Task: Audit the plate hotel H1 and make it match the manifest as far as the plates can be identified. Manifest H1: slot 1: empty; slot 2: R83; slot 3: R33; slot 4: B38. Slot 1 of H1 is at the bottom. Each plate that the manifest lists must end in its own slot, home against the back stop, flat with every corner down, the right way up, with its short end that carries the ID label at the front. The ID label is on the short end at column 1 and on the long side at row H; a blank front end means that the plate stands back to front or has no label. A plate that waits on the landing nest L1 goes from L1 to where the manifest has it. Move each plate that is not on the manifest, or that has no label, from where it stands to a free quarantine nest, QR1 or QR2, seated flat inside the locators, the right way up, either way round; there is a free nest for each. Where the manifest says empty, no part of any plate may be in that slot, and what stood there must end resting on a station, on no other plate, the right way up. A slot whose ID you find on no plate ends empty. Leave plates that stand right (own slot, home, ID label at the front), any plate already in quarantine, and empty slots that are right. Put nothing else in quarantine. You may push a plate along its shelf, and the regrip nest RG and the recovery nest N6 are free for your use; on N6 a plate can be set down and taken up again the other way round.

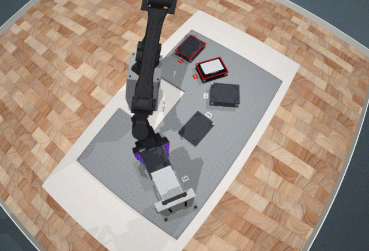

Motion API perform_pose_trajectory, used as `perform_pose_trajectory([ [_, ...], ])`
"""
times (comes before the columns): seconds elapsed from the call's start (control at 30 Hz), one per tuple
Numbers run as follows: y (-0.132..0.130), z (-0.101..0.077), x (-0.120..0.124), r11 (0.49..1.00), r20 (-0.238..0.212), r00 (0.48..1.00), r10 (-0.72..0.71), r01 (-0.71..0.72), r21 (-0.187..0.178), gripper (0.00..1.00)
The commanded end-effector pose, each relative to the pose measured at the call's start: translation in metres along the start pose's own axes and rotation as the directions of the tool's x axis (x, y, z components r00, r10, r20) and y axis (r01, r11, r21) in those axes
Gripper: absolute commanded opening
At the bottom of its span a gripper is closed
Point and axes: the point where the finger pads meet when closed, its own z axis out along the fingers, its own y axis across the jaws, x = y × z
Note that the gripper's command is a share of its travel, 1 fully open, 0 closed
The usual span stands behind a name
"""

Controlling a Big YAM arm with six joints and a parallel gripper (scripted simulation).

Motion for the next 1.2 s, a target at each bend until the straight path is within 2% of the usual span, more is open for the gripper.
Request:
perform_pose_trajectory([
  [0.0,-0.002,0.008,-0.028,1.0,0.03,1.0,-0.01,0.01,-0.002,1.0],
  [0.1,-0.006,0.009,-0.031,1.0,0.033,0.999,-0.005,0.005,0.006,1.0],
  [0.33,-0.001,0.016,-0.036,1.0,0.029,1.0,-0.009,0.009,-0.002,1.0],
  [0.37,-0.013,0.008,-0.044,1.0,0.056,0.998,-0.005,0.004,0.021,1.0],
  [0.5,-0.001,0.02,-0.041,1.0,0.029,1.0,-0.009,0.009,-0.002,1.0],
  [0.67,-0.005,0.023,-0.046,1.0,0.033,0.999,-0.004,0.004,0.005,1.0],
  [0.9,-0.001,0.03,-0.051,1.0,0.032,0.999,-0.01,0.01,-0.002,1.0],
  [0.93,-0.012,0.022,-0.058,1.0,0.052,0.999,-0.004,0.003,0.019,1.0],
  [1.0,-0.008,0.03,-0.053,1.0,0.034,0.999,0.0,0.0,0.009,1.0],
  [1.17,-0.002,0.037,-0.058,1.0,0.033,0.999,-0.008,0.008,-0.001,1.0],
])
